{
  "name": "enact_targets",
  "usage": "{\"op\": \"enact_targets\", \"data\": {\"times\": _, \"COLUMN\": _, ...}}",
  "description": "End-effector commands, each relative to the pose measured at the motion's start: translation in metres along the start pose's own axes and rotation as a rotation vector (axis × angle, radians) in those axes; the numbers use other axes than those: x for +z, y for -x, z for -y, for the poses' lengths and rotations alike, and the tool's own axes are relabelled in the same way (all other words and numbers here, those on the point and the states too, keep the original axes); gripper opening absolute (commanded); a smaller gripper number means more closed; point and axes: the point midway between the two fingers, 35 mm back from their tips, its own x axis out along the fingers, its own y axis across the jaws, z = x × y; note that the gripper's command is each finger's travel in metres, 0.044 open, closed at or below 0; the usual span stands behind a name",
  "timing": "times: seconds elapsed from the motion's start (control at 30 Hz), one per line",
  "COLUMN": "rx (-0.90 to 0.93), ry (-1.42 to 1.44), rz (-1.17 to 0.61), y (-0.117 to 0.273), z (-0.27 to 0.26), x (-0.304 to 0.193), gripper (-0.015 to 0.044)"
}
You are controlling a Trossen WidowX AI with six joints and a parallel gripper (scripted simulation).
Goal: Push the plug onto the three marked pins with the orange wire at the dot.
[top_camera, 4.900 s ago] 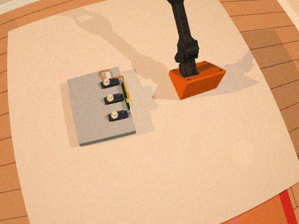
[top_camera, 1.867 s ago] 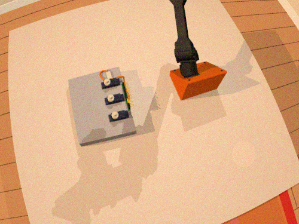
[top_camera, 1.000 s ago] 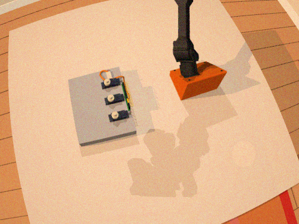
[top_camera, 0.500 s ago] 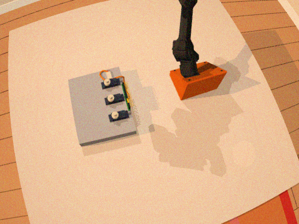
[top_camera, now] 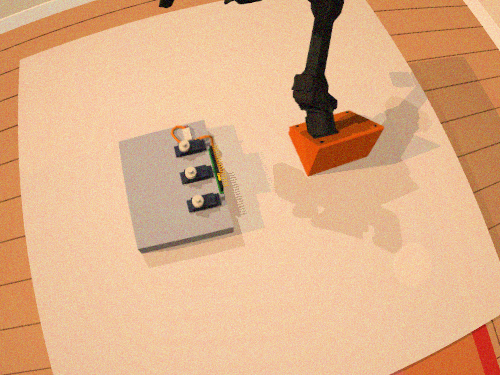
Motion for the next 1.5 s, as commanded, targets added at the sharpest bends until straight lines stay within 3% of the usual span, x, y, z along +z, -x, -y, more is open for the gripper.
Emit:
{"op": "enact_targets", "data": {"times": 0.0, "rx": -0.026, "ry": 0.077, "rz": -0.016, "y": 0.005, "z": 0.015, "x": -0.001, "gripper": 0.0115}}
{"op": "enact_targets", "data": {"times": 1.47, "rx": -0.366, "ry": 0.744, "rz": -0.283, "y": 0.079, "z": 0.179, "x": -0.011, "gripper": 0.0115}}
